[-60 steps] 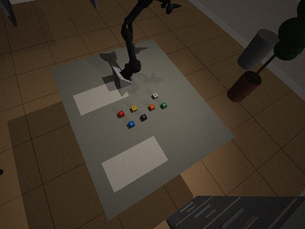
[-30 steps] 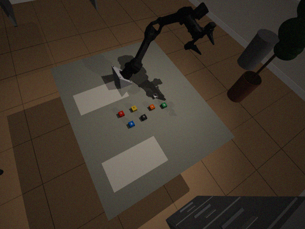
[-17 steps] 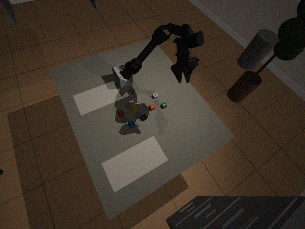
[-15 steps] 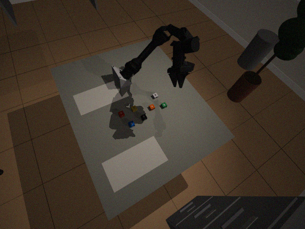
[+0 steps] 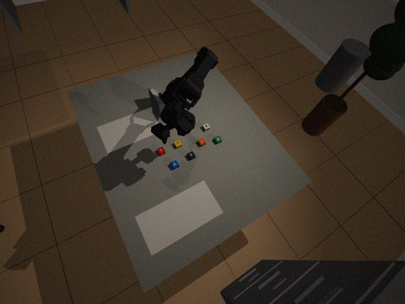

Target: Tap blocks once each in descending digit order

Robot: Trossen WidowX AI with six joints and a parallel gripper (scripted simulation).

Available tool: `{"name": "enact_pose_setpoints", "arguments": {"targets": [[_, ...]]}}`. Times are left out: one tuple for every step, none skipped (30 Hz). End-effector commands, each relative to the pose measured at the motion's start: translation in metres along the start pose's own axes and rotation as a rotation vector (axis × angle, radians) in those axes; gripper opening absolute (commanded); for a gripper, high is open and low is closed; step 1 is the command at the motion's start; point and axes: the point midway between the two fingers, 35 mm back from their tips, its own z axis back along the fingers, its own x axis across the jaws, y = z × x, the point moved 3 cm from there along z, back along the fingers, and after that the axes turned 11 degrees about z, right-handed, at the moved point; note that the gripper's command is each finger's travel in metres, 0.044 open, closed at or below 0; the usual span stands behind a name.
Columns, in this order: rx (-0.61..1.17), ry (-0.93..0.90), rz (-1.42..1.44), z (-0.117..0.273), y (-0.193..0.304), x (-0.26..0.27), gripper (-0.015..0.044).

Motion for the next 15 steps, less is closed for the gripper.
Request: {"name": "enact_pose_setpoints", "arguments": {"targets": [[0.053,-0.195,-0.226,-0.040,0.057,-0.005,0.0400],[0.063,-0.242,-0.275,-0.049,0.070,-0.004,0.0400],[0.068,-0.269,-0.303,-0.054,0.077,-0.003,0.0400],[0.069,-0.278,-0.312,-0.055,0.079,-0.003,0.0400],[0.069,-0.278,-0.312,-0.055,0.079,-0.003,0.0400],[0.069,-0.278,-0.312,-0.055,0.079,-0.003,0.0400],[0.069,-0.278,-0.312,-0.055,0.079,-0.003,0.0400],[0.069,-0.278,-0.312,-0.055,0.079,-0.003,0.0400],[0.069,-0.278,-0.312,-0.055,0.079,-0.003,0.0400],[0.069,-0.278,-0.312,-0.055,0.079,-0.003,0.0400],[0.069,-0.278,-0.312,-0.055,0.079,-0.003,0.0400],[0.069,-0.278,-0.312,-0.055,0.079,-0.003,0.0400],[0.069,-0.278,-0.312,-0.055,0.079,-0.003,0.0400],[0.069,-0.278,-0.312,-0.055,0.079,-0.003,0.0400],[0.069,-0.278,-0.312,-0.055,0.079,-0.003,0.0400]]}}
